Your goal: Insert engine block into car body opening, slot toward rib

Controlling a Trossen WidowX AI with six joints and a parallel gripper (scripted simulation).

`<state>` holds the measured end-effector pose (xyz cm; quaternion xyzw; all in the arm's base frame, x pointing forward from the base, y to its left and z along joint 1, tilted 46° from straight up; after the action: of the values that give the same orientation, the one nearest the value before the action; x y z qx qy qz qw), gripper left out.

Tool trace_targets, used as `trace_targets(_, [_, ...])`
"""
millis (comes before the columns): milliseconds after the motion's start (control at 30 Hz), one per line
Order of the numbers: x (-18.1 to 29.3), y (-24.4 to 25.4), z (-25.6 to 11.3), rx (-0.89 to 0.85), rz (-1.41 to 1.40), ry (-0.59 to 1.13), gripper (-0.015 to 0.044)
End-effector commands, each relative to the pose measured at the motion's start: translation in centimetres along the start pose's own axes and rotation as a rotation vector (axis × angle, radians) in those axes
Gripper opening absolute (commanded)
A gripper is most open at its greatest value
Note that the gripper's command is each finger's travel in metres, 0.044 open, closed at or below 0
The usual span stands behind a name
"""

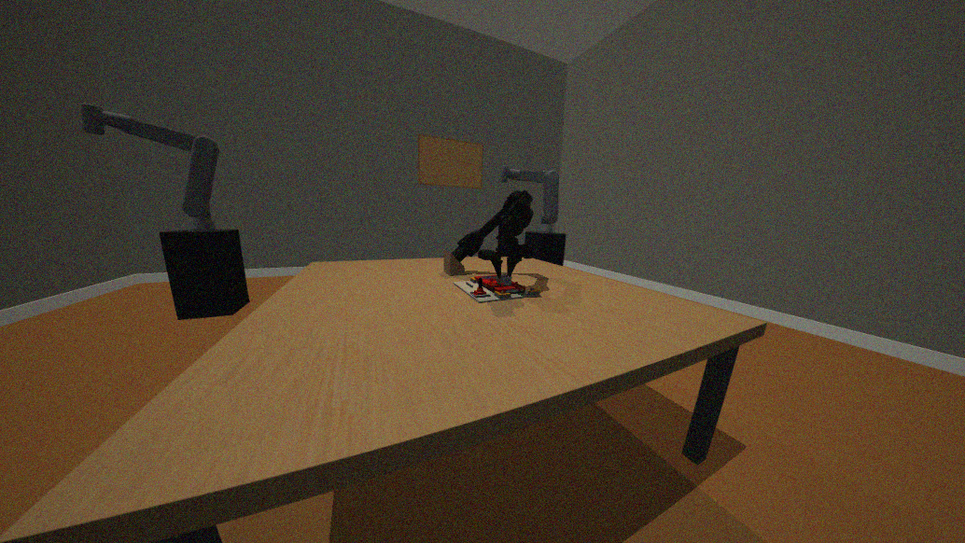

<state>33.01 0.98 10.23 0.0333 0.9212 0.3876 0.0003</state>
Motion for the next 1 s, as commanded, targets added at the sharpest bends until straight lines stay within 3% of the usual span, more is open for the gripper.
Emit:
trace_targets(0, [0.01, 0.05, 0.06, -0.005, 0.003, -0.002, 0.0159])
trace_targets(967, [0.01, 0.04, 0.44, -0.005, 0.003, -0.002, 0.0159])
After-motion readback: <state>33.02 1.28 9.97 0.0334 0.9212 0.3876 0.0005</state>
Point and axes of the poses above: the point midway between the two fingers, 35 mm back from their tips, its own z axis out along the fingers, its own y axis across the jaws, x = y × z, the point moved 4 cm from there along -z, back along the fingers, and after that the axes turned 5 degrees about z, right-handed, at the moved point
